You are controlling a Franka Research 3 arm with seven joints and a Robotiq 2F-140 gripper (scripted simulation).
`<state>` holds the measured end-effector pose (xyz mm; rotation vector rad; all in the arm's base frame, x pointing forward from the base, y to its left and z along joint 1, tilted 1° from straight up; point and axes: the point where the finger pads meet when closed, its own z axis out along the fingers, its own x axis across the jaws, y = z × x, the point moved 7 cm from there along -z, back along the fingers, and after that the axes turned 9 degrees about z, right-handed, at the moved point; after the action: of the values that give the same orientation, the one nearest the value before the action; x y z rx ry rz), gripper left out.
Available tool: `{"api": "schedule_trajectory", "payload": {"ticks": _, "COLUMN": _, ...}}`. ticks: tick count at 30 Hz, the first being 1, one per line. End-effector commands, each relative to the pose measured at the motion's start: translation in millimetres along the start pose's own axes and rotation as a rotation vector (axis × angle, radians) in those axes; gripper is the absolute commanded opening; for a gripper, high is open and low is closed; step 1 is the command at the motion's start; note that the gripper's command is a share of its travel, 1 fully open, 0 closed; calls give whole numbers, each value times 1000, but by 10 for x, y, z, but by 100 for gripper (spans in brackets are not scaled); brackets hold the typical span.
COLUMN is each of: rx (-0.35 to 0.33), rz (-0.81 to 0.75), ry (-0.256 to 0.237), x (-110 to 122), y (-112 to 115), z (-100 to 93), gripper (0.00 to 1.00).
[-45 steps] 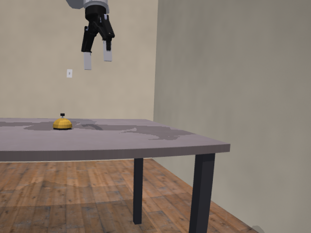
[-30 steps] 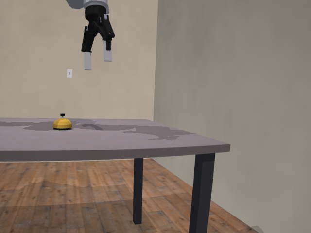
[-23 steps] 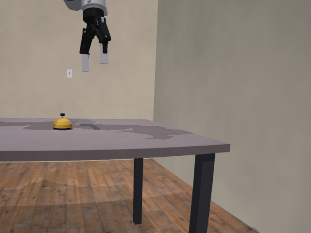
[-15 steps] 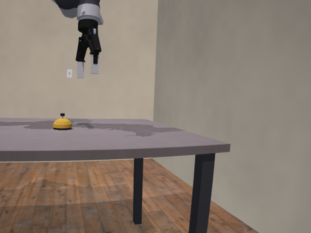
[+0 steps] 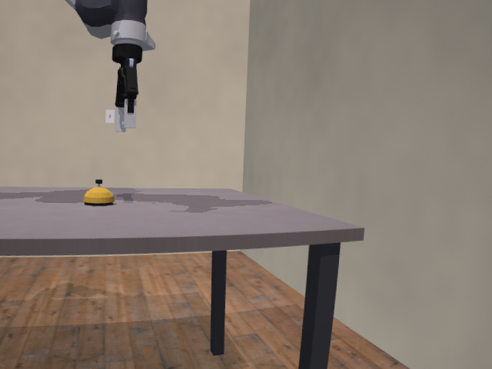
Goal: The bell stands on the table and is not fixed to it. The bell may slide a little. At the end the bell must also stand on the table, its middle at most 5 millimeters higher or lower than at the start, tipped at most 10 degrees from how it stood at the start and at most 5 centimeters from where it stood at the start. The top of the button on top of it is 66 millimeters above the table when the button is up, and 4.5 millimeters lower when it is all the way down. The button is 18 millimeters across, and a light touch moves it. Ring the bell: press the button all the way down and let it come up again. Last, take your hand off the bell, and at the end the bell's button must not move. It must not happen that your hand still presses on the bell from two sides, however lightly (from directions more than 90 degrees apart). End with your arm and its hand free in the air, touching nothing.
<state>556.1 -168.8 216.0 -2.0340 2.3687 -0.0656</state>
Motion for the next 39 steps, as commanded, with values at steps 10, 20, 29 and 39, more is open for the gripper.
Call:
{"api": "schedule_trajectory", "payload": {"ticks": 10, "rx": -5, "rz": 274, "ry": 2, "x": -428, "y": 302, "z": 162, "gripper": 100}}
{"api": "schedule_trajectory", "payload": {"ticks": 20, "rx": -16, "rz": 342, "ry": 0, "x": -599, "y": 460, "z": 242, "gripper": 100}}
{"api": "schedule_trajectory", "payload": {"ticks": 29, "rx": -29, "rz": 425, "ry": 1, "x": -793, "y": 668, "z": 339, "gripper": 100}}
{"api": "schedule_trajectory", "payload": {"ticks": 39, "rx": -29, "rz": 425, "ry": 1, "x": -793, "y": 668, "z": 339, "gripper": 100}}
